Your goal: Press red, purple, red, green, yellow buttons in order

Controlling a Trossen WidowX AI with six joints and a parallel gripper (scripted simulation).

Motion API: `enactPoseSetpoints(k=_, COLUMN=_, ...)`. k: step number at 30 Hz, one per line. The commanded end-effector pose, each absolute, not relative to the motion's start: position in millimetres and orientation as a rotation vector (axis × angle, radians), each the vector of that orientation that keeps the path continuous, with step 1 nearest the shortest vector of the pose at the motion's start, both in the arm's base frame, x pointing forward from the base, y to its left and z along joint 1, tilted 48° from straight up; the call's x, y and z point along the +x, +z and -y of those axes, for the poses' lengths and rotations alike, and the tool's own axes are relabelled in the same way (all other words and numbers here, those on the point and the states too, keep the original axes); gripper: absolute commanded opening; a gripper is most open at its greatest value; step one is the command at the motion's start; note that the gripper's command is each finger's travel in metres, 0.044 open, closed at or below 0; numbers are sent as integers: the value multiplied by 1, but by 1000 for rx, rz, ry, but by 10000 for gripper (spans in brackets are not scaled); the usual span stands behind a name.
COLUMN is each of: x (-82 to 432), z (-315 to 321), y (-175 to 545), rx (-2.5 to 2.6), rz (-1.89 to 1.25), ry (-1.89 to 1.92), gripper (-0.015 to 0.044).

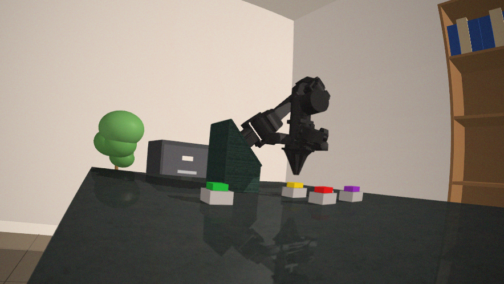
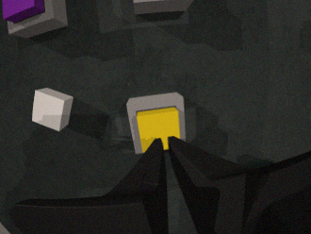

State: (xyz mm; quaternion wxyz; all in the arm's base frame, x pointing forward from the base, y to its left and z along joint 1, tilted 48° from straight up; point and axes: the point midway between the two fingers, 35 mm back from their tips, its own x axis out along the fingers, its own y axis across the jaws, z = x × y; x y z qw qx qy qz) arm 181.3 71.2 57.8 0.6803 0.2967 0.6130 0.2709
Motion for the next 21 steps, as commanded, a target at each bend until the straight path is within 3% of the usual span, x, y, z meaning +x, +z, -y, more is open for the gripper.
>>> enactPoseSetpoints(k=1, x=181, z=-77, y=53, rx=673, rz=-1380, ry=608, gripper=20)
enactPoseSetpoints(k=21, x=182, z=-94, y=39, rx=676, rz=-1379, ry=611, gripper=20)
